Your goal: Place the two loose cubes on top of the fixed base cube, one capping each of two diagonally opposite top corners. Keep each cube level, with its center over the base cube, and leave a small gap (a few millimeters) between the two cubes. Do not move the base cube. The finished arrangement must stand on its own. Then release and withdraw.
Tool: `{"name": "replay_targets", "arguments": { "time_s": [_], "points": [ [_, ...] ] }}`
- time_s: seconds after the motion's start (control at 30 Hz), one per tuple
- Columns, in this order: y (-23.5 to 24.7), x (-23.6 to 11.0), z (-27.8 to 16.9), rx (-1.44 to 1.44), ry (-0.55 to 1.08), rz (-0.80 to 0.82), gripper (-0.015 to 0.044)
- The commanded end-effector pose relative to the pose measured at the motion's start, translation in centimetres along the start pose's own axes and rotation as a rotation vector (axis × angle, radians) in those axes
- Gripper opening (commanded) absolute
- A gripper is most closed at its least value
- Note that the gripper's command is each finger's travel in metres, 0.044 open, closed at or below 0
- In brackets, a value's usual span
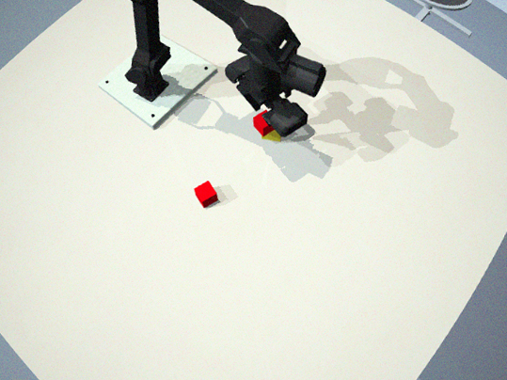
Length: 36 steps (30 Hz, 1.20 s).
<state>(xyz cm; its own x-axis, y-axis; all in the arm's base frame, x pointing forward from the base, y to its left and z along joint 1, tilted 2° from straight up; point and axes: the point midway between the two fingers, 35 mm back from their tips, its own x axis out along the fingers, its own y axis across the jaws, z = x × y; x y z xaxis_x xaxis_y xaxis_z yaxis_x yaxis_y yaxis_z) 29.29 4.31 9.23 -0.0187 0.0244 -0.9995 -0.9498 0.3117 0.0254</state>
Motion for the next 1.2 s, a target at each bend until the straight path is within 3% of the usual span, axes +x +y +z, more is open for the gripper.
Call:
{"name": "replay_targets", "arguments": {
  "time_s": [0.0,0.57,0.63,1.17],
  "points": [
    [-0.2,-0.8,0.1,-0.002,-0.006,-0.013,0.0205],
    [-0.2,-1.8,0.1,-0.002,-0.006,-0.013,0.0205],
    [-0.4,-1.6,-0.4,0.004,-0.002,-0.005,0.0258],
    [-4.6,-4.2,-12.9,0.07,0.006,-0.02,0.0265]
  ]
}}
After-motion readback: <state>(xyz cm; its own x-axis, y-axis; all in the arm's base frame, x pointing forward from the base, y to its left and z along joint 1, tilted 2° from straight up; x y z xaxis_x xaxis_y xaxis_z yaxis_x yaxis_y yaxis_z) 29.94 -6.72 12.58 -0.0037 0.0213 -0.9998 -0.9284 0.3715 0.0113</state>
